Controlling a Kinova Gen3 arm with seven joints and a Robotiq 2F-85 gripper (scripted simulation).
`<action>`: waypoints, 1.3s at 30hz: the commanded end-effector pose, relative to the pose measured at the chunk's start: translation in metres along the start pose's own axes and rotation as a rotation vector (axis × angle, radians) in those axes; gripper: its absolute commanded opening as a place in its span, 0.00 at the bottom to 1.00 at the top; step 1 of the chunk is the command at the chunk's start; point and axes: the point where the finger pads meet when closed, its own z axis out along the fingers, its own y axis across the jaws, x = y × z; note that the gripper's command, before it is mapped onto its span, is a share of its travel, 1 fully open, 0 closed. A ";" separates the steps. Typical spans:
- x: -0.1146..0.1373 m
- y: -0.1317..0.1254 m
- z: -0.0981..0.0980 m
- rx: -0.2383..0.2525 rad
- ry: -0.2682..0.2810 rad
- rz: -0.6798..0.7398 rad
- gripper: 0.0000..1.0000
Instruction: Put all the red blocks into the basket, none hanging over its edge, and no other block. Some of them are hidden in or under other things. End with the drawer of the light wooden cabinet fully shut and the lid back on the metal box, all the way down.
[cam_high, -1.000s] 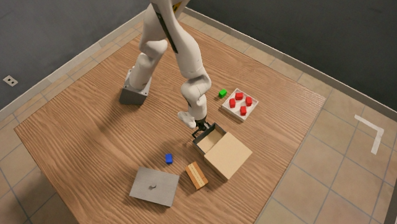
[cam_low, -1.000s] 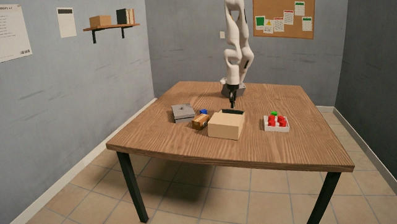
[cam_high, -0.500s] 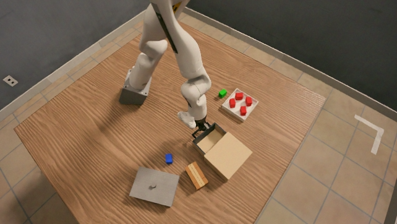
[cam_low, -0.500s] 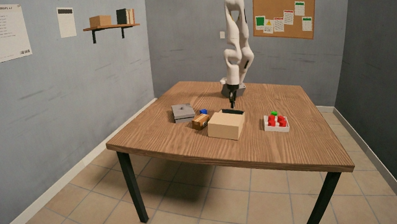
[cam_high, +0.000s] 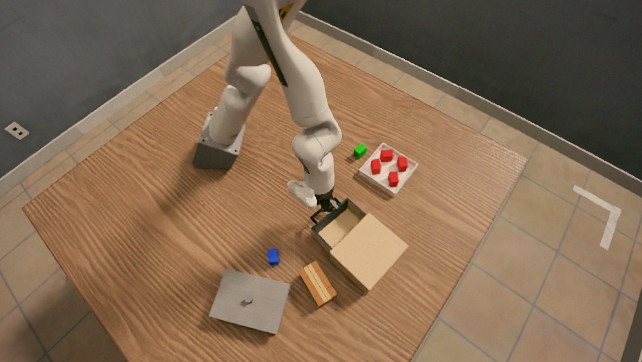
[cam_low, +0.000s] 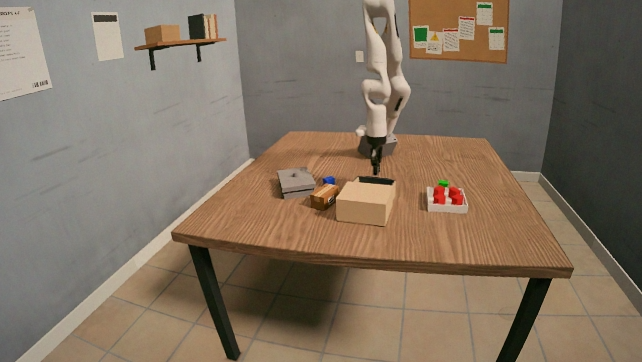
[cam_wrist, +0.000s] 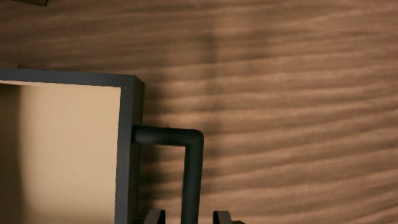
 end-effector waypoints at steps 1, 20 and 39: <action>0.000 -0.002 0.001 0.002 -0.001 0.000 0.30; 0.000 -0.001 0.006 0.000 -0.001 0.001 0.30; 0.000 0.000 0.020 -0.002 -0.001 0.001 0.30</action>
